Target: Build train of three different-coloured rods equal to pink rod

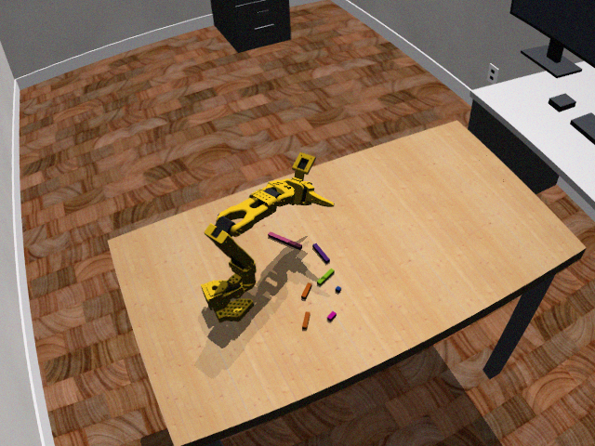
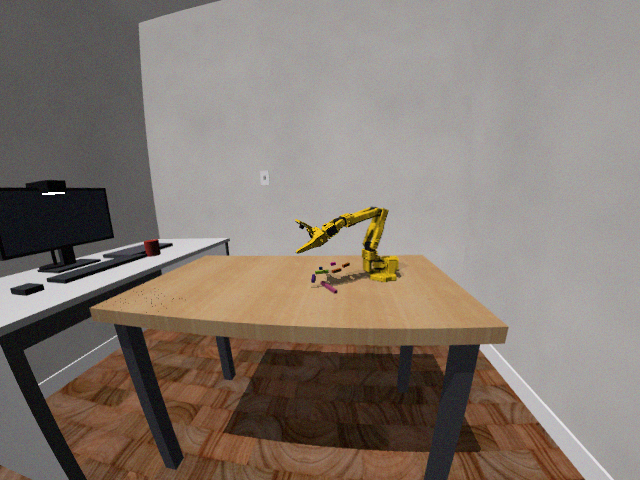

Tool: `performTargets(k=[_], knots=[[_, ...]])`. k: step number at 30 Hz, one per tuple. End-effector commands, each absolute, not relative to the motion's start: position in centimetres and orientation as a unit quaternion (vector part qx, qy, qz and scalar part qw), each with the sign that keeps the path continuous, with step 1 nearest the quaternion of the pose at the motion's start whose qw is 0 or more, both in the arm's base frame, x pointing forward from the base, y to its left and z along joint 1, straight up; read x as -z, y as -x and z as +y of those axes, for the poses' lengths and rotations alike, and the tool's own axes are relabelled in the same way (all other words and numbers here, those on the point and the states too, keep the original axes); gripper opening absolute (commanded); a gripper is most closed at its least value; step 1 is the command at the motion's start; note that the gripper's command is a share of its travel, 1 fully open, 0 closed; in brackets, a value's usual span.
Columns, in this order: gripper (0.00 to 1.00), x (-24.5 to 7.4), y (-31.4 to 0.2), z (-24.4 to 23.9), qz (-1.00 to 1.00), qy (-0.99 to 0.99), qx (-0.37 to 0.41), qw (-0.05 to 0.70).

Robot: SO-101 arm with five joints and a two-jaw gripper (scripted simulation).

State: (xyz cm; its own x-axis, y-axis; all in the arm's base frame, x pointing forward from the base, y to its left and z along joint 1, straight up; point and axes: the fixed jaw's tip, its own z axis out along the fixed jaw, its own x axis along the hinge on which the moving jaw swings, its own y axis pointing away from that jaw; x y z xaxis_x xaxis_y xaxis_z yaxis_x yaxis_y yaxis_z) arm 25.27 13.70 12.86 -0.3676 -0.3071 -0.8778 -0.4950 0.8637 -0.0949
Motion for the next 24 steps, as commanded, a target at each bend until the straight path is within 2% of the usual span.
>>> performTargets(k=[1,11,12,24], knots=[[1.0,-14.4,-25.3,13.7,0.805,0.255,-0.087,0.528],[1.0,-13.7,-24.6,13.4,0.81,0.29,-0.064,0.506],[1.0,-11.6,-24.3,13.2,0.83,0.292,-0.062,0.471],[1.0,-11.6,-23.6,12.8,0.823,0.343,-0.034,0.452]])
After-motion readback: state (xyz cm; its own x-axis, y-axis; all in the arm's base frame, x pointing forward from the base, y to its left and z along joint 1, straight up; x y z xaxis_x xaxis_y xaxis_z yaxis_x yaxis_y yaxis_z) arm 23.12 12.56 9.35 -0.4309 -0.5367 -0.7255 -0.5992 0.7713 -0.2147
